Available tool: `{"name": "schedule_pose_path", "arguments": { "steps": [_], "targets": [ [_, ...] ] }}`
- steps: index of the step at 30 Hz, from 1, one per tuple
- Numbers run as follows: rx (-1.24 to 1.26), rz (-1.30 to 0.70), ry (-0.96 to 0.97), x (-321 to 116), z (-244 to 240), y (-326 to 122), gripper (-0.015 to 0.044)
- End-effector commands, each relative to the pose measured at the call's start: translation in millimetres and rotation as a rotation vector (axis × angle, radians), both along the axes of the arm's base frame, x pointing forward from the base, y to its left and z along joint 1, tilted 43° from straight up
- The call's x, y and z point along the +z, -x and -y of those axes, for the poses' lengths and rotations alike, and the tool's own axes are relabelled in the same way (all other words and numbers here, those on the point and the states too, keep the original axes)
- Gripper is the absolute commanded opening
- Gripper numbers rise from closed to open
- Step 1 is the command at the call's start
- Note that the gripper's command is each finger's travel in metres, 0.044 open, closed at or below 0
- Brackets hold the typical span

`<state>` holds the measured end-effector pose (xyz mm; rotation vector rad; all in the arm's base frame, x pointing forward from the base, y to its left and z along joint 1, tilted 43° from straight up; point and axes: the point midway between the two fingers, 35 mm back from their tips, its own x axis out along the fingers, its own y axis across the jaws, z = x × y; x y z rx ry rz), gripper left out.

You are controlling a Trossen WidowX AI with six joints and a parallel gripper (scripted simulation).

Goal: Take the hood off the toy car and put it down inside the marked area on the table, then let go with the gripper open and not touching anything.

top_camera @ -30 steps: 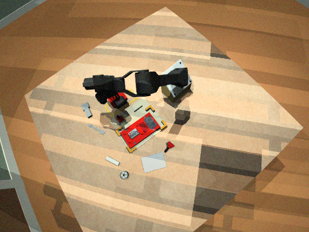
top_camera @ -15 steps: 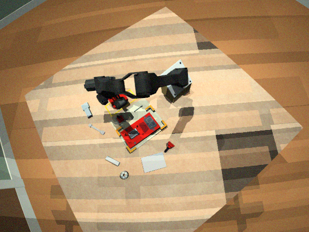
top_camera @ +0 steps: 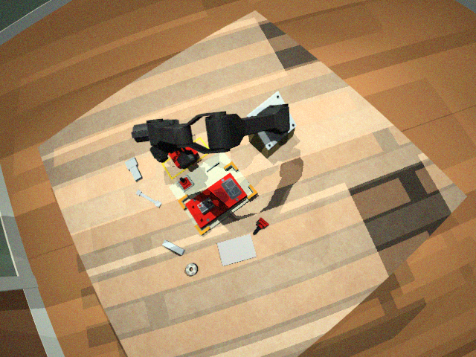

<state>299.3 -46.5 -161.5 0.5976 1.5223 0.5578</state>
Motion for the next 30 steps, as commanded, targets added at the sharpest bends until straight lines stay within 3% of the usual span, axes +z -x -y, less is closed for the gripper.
{"name": "schedule_pose_path", "arguments": {
  "steps": [1, 30],
  "targets": [
    [-0.003, -0.001, -0.004, -1.1, -1.8, 0.2, 0.0],
    [-0.003, -0.001, -0.004, -11.5, -11.7, 0.4, 0.0]
  ]
}}
